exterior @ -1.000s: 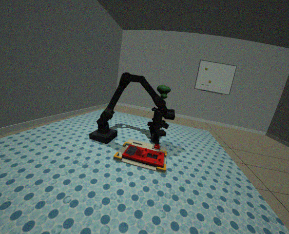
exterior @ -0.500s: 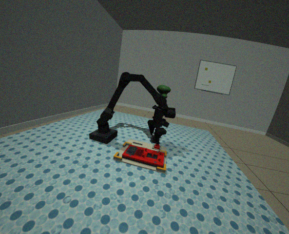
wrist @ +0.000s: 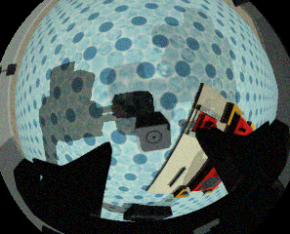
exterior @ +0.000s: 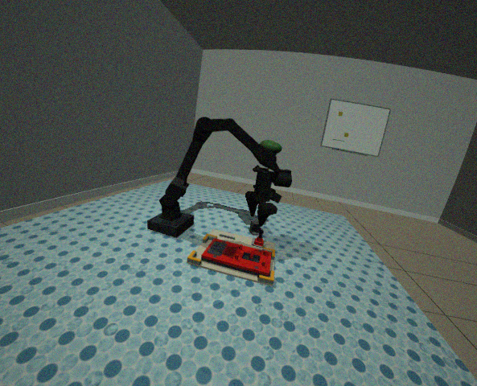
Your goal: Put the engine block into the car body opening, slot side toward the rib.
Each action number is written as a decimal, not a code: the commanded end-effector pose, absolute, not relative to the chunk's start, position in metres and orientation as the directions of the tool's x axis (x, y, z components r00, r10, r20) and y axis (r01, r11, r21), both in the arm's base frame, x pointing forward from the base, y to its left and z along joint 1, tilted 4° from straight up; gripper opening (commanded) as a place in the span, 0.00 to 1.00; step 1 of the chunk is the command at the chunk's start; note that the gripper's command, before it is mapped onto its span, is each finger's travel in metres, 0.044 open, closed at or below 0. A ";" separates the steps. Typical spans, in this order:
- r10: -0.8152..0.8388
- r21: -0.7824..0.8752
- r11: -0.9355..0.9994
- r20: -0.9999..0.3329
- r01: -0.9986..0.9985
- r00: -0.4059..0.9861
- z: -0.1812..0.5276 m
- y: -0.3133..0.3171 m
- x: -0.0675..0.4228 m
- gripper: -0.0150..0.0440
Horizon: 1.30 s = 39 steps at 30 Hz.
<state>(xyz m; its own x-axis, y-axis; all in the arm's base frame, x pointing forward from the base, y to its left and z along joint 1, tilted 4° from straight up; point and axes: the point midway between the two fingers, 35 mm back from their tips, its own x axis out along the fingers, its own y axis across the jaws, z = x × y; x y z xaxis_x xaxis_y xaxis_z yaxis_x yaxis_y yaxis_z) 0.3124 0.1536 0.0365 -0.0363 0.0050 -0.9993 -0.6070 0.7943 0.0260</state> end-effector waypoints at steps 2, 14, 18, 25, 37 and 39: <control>0.005 0.026 0.794 -0.999 -0.607 -0.037 0.036 0.154 0.312 1.00; 0.001 0.027 0.794 -0.999 -0.607 -0.043 0.077 0.153 0.314 1.00; 0.001 0.027 0.794 -0.999 -0.607 -0.043 0.063 0.153 0.313 1.00; 0.001 0.027 0.794 -0.999 -0.607 -0.043 0.048 0.153 0.312 1.00; 0.001 0.027 0.794 -0.999 -0.607 -0.043 0.033 0.153 0.313 1.00; 0.001 0.027 0.794 -0.999 -0.607 -0.043 0.030 0.154 0.312 1.00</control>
<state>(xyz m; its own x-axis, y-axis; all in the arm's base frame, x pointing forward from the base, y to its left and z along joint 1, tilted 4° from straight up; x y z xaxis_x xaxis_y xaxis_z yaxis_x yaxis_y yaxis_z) 0.3141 0.1542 0.0374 -0.0323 0.0069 -0.9995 -0.6067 0.7945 0.0251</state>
